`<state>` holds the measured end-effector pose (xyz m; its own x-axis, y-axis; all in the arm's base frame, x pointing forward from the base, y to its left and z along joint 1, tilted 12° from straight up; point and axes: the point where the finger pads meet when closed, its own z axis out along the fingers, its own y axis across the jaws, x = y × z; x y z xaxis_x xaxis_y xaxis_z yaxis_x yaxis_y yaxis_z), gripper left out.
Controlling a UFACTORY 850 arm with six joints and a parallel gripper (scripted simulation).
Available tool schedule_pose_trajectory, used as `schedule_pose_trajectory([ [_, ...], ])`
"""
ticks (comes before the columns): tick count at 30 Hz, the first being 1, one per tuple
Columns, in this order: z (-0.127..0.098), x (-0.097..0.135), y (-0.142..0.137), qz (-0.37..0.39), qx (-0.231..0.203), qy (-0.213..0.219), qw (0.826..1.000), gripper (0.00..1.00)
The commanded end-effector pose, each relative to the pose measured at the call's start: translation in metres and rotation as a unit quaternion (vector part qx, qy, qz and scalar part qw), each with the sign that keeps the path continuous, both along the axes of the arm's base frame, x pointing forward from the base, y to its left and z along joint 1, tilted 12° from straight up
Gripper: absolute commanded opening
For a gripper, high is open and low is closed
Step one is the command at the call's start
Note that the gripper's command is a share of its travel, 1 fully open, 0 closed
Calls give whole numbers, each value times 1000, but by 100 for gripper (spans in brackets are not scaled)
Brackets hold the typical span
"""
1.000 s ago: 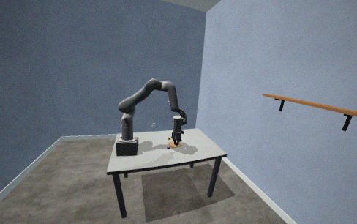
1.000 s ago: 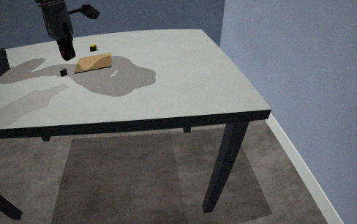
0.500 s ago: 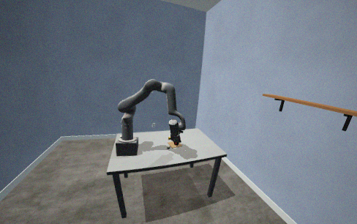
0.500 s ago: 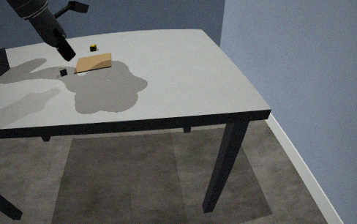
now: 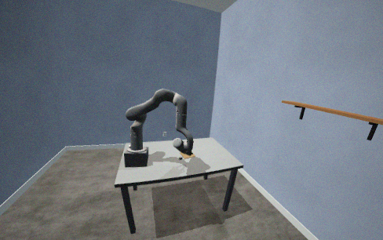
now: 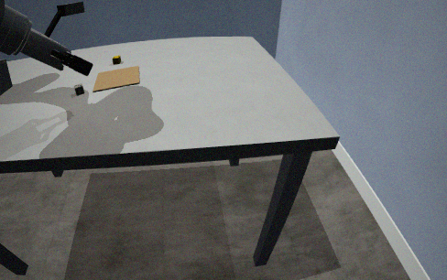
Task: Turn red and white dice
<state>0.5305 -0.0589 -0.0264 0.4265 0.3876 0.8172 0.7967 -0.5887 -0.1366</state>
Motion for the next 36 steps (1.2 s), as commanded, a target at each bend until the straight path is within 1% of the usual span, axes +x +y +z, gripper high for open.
schedule_pose_trajectory([
  [1,0,-1,-1,-11,57,-48,997,21],
  [4,0,-2,-2,-16,92,-72,993,21],
  [6,0,-2,-2,-16,92,-72,993,21],
  [8,0,-2,-2,-18,102,-79,991,21],
  [15,-1,-3,-2,-18,105,-81,991,21],
  [23,-10,-3,0,-16,106,-81,991,21],
  [36,-54,-3,10,-16,106,-81,991,21],
])
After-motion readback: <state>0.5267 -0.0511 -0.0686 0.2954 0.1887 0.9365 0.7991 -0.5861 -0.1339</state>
